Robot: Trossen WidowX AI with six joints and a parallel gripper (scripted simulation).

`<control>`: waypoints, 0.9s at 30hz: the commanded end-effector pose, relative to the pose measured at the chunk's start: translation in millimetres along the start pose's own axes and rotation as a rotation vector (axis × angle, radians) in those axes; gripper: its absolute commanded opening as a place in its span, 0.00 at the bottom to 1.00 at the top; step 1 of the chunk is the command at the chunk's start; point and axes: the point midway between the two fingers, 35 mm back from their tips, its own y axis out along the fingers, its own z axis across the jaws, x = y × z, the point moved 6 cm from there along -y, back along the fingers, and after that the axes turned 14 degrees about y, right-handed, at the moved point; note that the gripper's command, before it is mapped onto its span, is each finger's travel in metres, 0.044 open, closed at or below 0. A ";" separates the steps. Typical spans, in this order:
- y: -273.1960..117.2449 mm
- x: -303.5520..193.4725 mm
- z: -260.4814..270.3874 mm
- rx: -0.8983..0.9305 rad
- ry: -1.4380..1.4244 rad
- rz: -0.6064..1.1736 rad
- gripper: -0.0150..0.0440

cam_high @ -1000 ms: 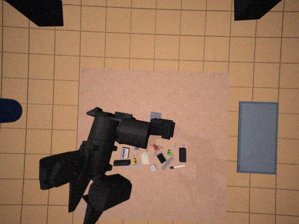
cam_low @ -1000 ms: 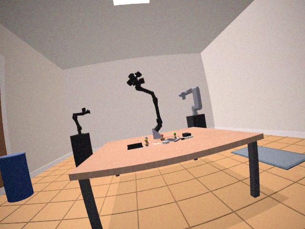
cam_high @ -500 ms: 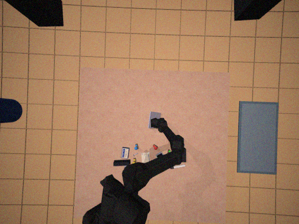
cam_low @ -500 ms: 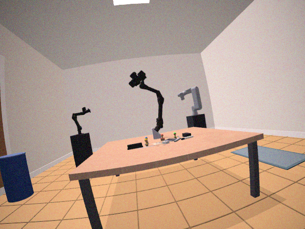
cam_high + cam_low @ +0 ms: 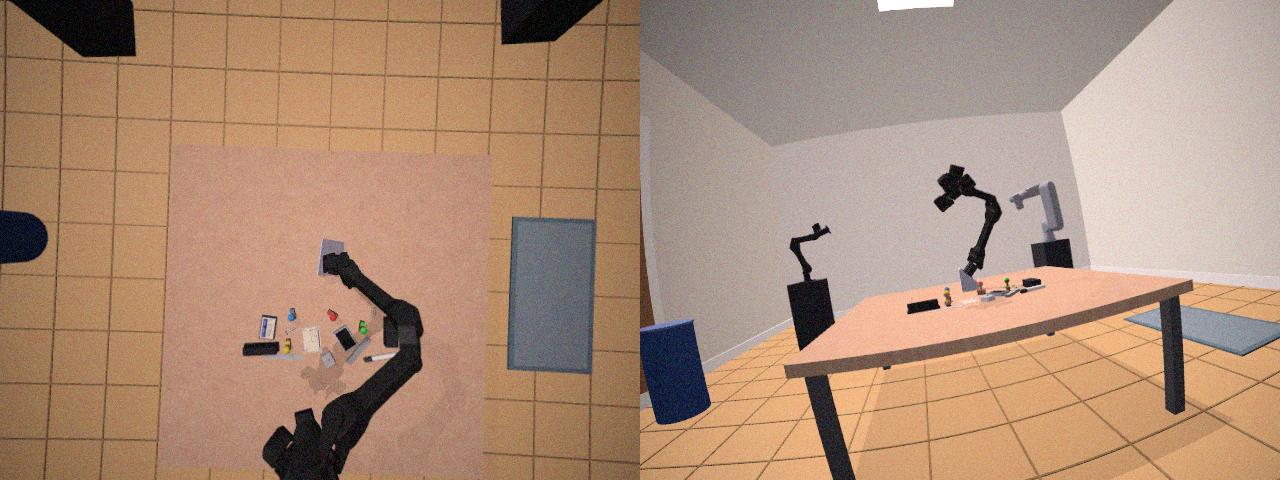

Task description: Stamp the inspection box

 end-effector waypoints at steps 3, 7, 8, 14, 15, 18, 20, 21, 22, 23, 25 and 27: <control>42.5 -86.6 -16.7 -0.159 -0.104 0.182 0.62; 56.0 -144.5 -31.1 -0.257 -0.182 0.323 0.62; 57.6 -159.1 -35.0 -0.281 -0.203 0.361 0.62; 51.9 -245.2 -60.2 -0.413 -0.342 0.616 0.62; 47.8 -258.9 -64.4 -0.432 -0.365 0.661 0.62; 31.4 -298.2 -77.2 -0.484 -0.437 0.801 0.62; 17.3 -322.7 -85.9 -0.516 -0.486 0.900 0.62; 9.5 -334.1 -90.3 -0.530 -0.510 0.952 0.62; 2.8 -343.0 -93.8 -0.541 -0.530 0.994 0.62; -1.4 -348.4 -95.9 -0.547 -0.542 1.020 0.62; -2.2 -350.4 -96.2 -0.550 -0.546 1.030 0.62; -2.2 -350.4 -96.2 -0.550 -0.546 1.030 0.62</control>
